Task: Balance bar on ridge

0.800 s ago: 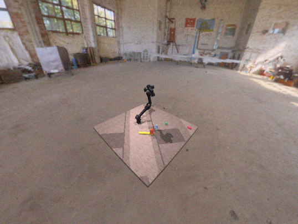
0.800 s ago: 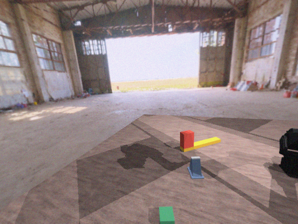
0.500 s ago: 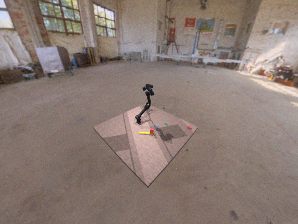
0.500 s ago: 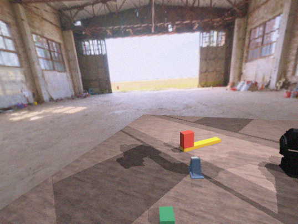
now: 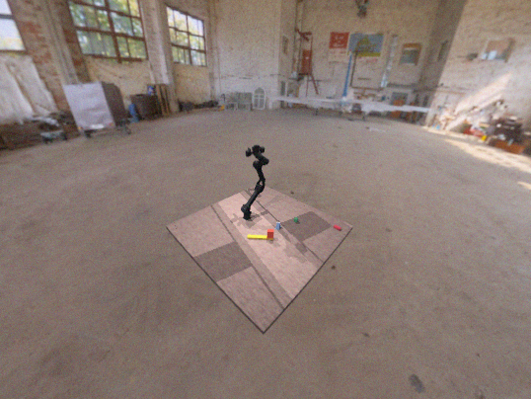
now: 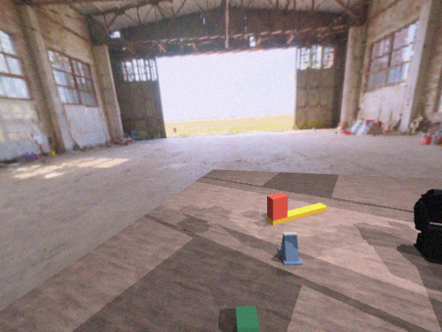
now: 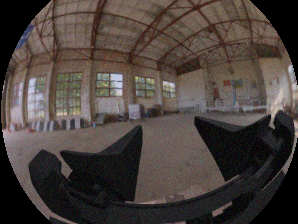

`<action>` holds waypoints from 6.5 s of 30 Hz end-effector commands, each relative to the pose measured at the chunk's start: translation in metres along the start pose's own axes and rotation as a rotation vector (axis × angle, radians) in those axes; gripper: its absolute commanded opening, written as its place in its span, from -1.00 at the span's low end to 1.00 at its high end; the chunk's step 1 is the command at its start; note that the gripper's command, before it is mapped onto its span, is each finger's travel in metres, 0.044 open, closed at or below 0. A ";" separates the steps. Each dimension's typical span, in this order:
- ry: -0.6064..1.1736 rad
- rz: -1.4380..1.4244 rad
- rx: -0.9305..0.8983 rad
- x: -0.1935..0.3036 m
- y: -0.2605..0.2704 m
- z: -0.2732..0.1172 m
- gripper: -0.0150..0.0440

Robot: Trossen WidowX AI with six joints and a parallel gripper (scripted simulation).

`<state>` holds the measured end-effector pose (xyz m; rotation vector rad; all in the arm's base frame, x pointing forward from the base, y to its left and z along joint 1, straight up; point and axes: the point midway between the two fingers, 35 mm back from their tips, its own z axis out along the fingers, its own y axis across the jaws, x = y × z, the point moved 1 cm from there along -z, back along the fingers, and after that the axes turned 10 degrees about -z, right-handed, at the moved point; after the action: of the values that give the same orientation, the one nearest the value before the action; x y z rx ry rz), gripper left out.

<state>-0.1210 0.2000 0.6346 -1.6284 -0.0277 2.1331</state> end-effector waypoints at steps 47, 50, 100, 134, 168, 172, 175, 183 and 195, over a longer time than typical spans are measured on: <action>-0.645 0.449 -0.759 -0.185 0.265 -0.131 0.58; -0.655 0.483 -0.848 -0.191 0.280 -0.149 0.58; -0.055 0.430 -2.281 -0.109 0.364 -0.500 0.58; 1.066 -0.265 -2.207 0.068 0.311 -0.618 0.58; 1.454 -0.571 -1.300 0.199 0.247 -0.605 0.58; 1.454 -0.571 -1.300 0.215 0.252 -0.615 0.58; 1.455 -0.571 -1.300 0.232 0.258 -0.623 0.58; 1.454 -0.571 -1.300 0.281 0.273 -0.639 0.58; 1.454 -0.571 -1.300 0.308 0.281 -0.645 0.58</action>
<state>0.3153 -0.1038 0.0840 -2.8568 -1.3675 -0.0340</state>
